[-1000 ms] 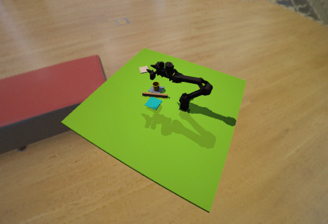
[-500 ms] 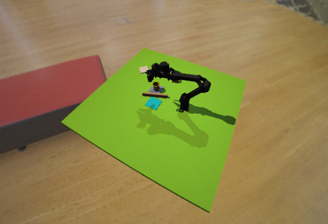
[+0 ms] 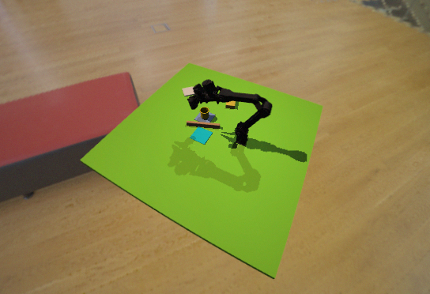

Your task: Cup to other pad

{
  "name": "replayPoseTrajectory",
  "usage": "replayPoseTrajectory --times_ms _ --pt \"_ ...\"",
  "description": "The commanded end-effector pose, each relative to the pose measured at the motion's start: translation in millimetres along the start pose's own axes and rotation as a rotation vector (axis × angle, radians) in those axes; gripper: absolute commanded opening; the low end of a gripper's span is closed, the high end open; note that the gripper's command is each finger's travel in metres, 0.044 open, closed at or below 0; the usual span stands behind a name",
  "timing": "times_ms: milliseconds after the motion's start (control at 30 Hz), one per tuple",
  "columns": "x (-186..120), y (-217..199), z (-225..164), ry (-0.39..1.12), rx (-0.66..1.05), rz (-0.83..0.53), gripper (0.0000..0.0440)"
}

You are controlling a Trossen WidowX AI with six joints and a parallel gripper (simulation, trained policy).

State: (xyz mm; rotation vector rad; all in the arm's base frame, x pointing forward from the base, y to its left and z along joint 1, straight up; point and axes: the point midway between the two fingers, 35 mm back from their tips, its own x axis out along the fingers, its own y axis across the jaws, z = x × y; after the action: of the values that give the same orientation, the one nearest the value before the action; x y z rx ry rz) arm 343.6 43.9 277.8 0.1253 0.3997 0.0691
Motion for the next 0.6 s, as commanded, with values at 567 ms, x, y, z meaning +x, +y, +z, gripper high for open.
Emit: replayPoseTrajectory --times_ms 567 --pt "17 10 -17 0.285 0.059 -0.042 0.0106"
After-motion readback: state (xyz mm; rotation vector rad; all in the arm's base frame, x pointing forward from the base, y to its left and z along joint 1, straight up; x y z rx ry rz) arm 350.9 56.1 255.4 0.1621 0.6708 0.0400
